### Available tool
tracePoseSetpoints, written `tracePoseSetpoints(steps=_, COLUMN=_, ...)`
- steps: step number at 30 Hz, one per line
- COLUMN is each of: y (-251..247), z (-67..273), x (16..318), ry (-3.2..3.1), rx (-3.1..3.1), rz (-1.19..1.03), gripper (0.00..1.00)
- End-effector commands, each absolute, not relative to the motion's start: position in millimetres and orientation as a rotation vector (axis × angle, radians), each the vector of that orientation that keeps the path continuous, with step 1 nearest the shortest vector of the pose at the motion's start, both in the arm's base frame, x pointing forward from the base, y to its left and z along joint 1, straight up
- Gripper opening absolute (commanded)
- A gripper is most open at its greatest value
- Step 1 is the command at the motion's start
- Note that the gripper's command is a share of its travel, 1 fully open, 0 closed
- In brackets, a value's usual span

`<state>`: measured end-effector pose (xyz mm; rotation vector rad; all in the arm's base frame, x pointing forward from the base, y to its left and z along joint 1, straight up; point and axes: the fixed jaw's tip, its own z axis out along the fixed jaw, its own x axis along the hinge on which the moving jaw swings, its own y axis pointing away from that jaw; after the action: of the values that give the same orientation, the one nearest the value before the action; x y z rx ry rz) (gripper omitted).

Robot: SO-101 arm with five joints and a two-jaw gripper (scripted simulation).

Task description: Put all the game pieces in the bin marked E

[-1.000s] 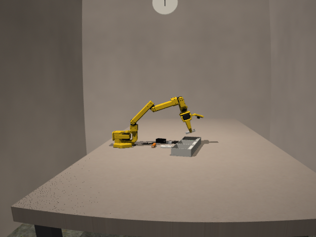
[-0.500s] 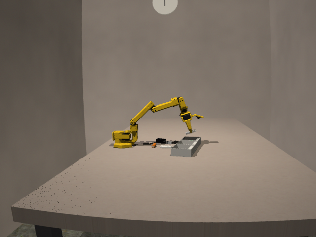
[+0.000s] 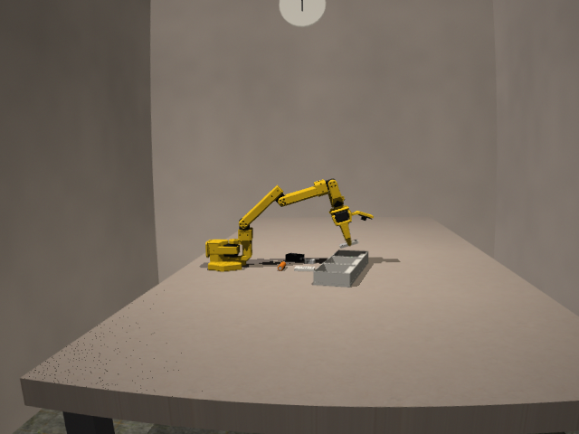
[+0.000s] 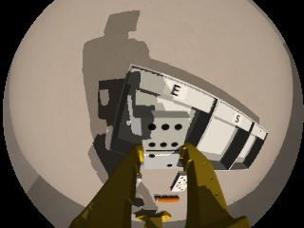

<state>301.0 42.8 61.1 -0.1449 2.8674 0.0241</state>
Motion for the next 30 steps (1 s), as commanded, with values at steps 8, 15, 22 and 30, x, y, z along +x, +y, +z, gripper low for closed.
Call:
tracePoseSetpoints(steps=8, y=45.6, z=74.2, x=307.1, ry=2.804, rx=-0.137, rz=0.035, gripper=0.0)
tracePoseSetpoints(steps=15, y=45.1, z=70.8, x=302.6, ry=2.837, rx=-0.139, rz=0.032, gripper=0.0)
tracePoseSetpoints(steps=22, y=44.9, z=68.0, x=301.6, ry=2.848, rx=-0.139, rz=0.031, gripper=0.0)
tracePoseSetpoints(steps=30, y=45.0, z=65.0, x=301.9, ry=2.848, rx=-0.139, rz=0.031, gripper=0.0)
